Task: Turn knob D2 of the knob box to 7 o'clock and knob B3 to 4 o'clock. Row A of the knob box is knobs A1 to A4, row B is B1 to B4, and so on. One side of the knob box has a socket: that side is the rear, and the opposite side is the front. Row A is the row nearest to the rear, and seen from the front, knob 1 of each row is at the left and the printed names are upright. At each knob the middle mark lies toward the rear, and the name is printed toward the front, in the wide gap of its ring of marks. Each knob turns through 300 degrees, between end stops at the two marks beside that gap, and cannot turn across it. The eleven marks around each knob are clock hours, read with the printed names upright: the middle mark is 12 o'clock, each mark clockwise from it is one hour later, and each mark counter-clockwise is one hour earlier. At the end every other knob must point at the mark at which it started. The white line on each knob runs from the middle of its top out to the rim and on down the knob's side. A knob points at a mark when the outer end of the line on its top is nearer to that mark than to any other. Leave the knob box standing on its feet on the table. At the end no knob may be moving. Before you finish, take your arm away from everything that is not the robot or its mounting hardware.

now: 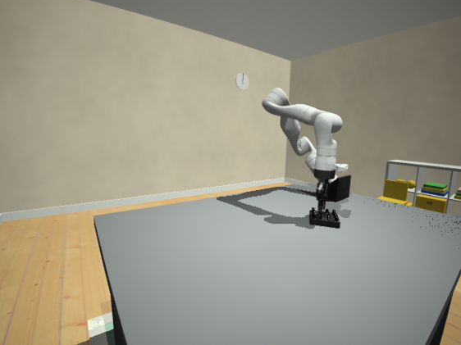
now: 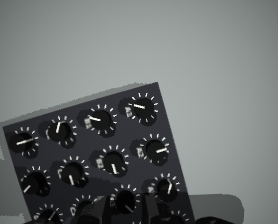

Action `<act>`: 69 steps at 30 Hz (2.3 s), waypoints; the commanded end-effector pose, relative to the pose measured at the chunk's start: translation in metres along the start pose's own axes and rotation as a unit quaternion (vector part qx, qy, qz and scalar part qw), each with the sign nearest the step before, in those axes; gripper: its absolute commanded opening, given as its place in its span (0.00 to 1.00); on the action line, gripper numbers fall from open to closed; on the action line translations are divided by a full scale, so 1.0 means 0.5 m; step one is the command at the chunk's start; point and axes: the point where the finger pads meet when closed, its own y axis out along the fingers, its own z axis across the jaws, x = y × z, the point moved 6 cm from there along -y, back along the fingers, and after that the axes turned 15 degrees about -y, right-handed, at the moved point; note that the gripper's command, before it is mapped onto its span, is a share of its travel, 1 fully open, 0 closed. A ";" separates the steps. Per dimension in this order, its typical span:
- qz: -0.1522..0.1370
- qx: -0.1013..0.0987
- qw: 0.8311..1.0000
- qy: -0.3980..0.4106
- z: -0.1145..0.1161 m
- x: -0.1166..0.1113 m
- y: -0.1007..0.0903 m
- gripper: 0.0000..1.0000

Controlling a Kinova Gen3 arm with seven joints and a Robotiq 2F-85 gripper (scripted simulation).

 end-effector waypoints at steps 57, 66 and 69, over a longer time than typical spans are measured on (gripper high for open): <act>0.000 0.000 1.000 0.000 0.000 -0.001 0.011 0.19; 0.000 0.000 1.000 0.000 0.000 -0.001 0.023 0.19; 0.000 0.000 1.000 0.000 0.000 -0.001 0.025 0.19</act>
